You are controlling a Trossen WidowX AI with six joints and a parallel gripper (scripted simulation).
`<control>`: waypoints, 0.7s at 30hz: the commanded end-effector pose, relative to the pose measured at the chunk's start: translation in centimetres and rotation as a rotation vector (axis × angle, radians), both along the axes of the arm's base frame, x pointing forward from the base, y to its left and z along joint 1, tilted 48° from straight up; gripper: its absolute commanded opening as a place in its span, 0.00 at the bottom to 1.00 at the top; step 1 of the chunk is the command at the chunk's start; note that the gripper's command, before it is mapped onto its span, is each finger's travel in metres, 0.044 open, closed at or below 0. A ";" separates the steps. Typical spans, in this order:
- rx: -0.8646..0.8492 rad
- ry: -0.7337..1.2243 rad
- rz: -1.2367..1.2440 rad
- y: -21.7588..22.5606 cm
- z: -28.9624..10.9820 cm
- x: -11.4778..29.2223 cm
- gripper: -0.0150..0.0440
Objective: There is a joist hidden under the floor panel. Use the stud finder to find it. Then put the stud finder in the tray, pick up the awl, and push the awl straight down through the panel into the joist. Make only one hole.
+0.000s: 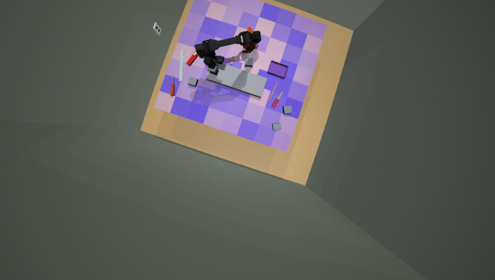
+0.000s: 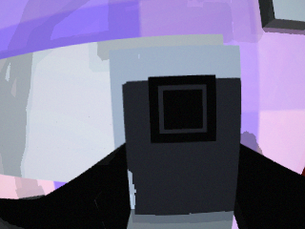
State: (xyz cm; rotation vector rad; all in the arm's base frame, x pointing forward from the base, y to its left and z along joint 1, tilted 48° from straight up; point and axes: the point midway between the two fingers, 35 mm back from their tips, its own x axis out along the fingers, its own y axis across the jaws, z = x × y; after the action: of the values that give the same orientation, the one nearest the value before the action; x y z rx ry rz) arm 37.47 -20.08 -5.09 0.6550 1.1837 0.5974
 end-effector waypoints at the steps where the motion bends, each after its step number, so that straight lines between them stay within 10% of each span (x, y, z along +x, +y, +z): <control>1: -0.009 -0.008 0.000 -0.7 0.6 0.0 0.25; 21: -0.070 -0.206 0.202 7.2 11.0 2.7 0.25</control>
State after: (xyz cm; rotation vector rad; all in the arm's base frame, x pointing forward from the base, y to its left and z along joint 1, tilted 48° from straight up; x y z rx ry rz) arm 40.10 -14.09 4.03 0.4416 1.1049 0.7436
